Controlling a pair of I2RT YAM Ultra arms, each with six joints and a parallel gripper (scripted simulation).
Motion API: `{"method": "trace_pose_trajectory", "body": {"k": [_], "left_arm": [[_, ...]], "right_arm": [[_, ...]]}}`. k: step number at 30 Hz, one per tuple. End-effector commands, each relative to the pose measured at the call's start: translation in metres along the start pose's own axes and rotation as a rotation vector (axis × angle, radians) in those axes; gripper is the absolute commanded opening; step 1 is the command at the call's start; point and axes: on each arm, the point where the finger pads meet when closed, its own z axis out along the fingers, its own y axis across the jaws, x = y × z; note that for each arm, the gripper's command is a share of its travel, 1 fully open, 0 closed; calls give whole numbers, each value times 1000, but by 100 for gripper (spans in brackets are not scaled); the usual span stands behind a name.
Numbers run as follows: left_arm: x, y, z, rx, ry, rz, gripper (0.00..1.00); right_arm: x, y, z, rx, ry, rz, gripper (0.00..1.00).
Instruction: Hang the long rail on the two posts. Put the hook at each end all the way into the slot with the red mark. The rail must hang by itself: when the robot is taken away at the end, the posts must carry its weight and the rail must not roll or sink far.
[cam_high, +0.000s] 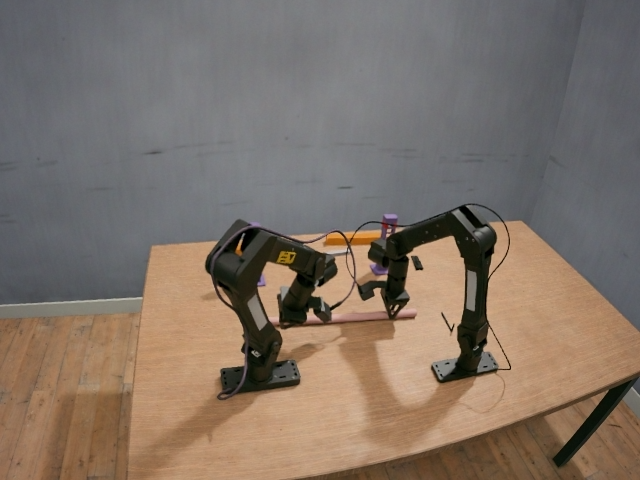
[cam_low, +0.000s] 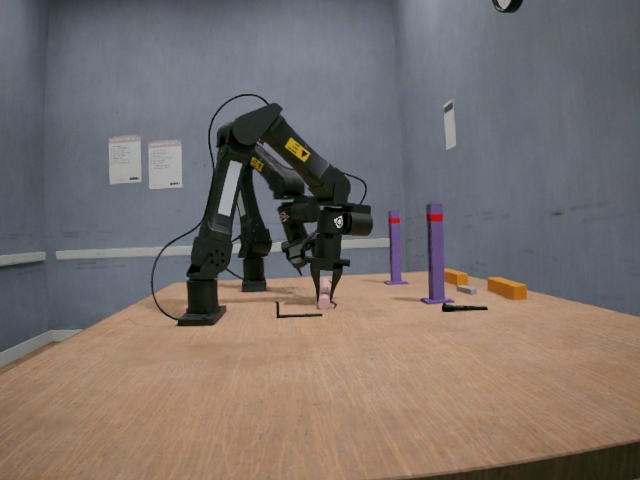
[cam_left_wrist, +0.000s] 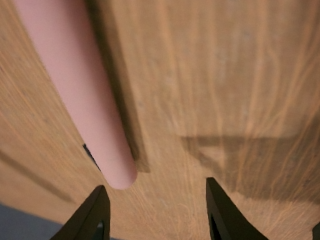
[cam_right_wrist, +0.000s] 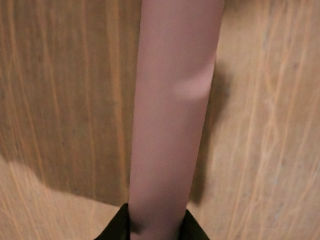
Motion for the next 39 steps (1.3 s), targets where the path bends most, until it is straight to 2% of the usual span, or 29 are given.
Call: {"method": "trace_pose_trajectory", "body": {"k": [1, 6, 15, 29, 39], "left_arm": [[-18, 11, -3, 164, -117, 70, 48], [-17, 33, 4, 268, -199, 54, 48], [-15, 43, 12, 358, -279, 80, 48], [-12, 47, 15, 365, -271, 61, 48], [-24, 40, 32, 366, -279, 60, 48]], "right_arm": [[0, 0, -4, 12, -14, 1, 19], [0, 0, -4, 12, -14, 1, 19], [0, 0, -4, 12, -14, 1, 19], [0, 0, -4, 12, -14, 1, 19], [0, 0, -4, 12, -14, 1, 19]]}}
